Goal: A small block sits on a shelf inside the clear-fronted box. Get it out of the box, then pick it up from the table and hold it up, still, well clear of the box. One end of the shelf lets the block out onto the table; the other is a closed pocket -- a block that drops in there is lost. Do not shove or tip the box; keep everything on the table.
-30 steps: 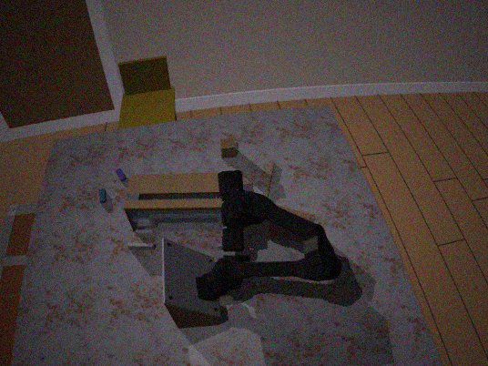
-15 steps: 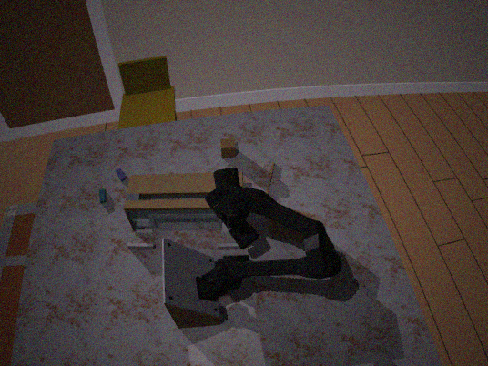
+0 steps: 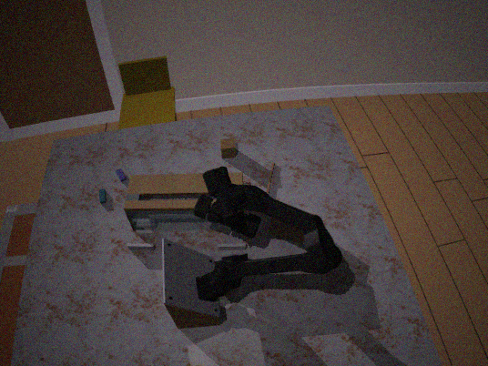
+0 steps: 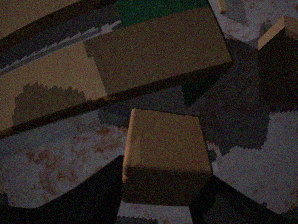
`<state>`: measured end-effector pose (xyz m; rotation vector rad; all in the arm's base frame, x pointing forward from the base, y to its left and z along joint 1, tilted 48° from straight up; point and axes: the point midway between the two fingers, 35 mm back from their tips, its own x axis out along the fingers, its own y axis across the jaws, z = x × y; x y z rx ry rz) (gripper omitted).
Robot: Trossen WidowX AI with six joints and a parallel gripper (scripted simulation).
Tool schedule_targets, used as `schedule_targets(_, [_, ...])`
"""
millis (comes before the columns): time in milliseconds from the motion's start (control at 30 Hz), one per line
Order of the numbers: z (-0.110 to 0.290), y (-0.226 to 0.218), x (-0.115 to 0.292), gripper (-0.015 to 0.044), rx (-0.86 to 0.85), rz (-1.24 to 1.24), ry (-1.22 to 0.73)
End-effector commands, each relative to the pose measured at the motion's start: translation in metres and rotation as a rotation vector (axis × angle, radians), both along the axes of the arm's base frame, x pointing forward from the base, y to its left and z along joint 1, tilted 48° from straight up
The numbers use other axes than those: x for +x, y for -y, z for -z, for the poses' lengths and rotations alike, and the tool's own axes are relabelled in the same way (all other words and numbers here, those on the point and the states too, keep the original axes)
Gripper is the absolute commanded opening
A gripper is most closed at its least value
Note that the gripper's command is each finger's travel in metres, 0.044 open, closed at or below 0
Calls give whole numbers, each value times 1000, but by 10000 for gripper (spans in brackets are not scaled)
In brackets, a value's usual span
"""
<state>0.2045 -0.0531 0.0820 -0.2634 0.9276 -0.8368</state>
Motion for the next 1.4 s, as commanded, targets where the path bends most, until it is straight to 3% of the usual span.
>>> schedule_targets(0, [-6,-2,4,0,-51,-79,-83])
schedule_targets(1367, [-38,-9,11,0,-634,-934,-1279])
